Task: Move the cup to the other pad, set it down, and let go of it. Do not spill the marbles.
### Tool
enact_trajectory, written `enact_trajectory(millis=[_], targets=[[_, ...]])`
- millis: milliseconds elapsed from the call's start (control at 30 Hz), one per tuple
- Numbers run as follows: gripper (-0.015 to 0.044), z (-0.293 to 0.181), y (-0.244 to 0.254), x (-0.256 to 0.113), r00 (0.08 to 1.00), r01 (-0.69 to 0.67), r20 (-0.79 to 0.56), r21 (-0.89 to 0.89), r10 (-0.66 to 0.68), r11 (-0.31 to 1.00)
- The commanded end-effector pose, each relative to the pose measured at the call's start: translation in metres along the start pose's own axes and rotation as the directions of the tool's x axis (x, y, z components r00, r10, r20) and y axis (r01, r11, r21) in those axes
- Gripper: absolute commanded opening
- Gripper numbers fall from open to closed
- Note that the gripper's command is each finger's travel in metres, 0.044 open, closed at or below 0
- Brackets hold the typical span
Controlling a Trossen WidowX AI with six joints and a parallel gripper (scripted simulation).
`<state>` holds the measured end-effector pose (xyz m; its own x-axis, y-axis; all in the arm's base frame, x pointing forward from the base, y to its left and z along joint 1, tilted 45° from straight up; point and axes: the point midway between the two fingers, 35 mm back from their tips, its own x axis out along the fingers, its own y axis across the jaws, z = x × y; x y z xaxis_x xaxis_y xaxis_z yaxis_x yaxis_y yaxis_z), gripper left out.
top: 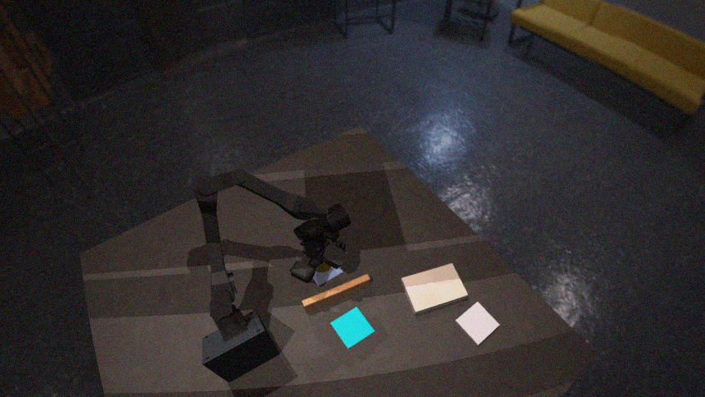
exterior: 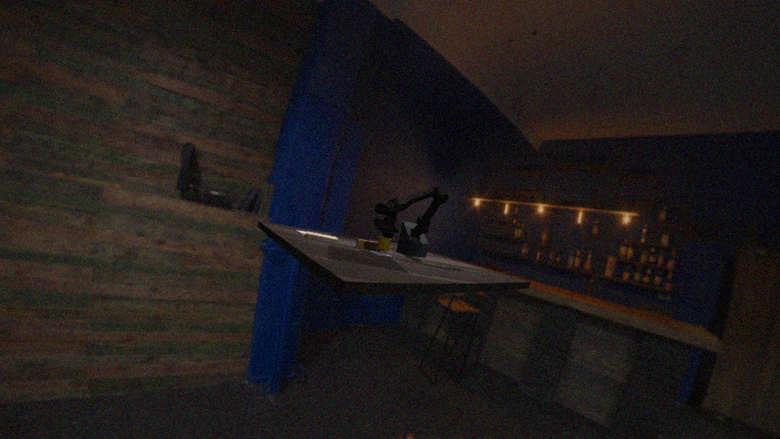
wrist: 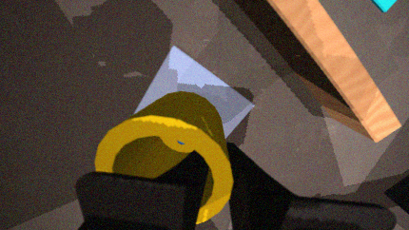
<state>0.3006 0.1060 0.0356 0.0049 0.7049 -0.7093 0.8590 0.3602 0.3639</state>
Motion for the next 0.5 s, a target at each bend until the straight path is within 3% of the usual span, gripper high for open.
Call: enact_trajectory(millis=[0,467], targets=[[0.0000,0.000,0.002,-0.015,1.000,-0.006,0.006,-0.009,0.006,1.000],[0.0000,0.004,-0.001,-0.054,1.000,-0.007,0.002,-0.006,0.007,1.000]])
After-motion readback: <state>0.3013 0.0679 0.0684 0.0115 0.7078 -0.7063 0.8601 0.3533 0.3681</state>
